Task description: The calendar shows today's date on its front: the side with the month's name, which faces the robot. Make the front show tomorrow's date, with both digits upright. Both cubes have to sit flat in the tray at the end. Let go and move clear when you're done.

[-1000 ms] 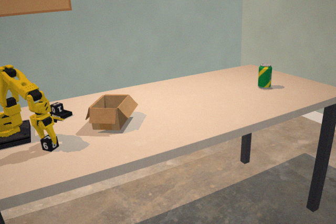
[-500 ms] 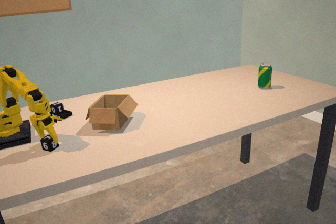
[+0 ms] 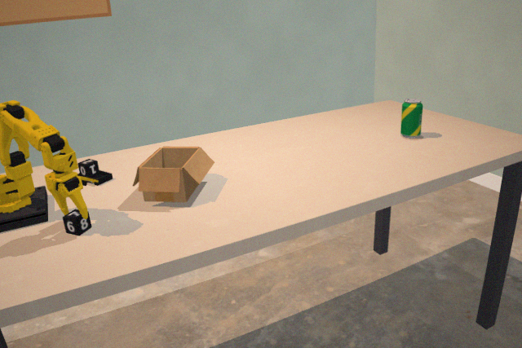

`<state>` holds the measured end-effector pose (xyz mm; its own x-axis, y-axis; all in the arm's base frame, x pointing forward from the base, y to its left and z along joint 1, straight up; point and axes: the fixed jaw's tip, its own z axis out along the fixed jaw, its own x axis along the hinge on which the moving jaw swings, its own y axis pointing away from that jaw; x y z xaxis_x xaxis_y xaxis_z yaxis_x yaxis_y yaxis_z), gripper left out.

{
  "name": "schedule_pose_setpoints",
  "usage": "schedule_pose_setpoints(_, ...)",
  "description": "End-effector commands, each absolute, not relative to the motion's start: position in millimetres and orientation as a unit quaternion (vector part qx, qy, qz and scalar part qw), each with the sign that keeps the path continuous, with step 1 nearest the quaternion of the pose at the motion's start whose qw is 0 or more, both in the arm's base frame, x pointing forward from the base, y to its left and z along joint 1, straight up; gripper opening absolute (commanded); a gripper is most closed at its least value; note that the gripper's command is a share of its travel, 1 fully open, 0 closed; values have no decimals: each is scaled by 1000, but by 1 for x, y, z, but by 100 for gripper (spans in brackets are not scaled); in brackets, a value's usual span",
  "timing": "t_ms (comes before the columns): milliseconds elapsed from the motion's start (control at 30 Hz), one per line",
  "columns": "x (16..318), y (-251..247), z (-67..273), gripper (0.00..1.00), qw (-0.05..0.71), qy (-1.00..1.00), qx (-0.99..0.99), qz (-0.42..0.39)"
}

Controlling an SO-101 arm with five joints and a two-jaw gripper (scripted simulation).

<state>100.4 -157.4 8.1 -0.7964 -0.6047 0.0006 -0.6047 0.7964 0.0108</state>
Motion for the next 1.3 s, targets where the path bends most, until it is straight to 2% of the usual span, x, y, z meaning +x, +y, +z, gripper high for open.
schedule_pose_setpoints(0,101,-161,22,36,-1,-948,318,3)
schedule_pose_setpoints(400,99,-159,51,36,-1,-948,318,3)
schedule_pose_setpoints(1267,99,-159,53,36,-1,-948,318,5)
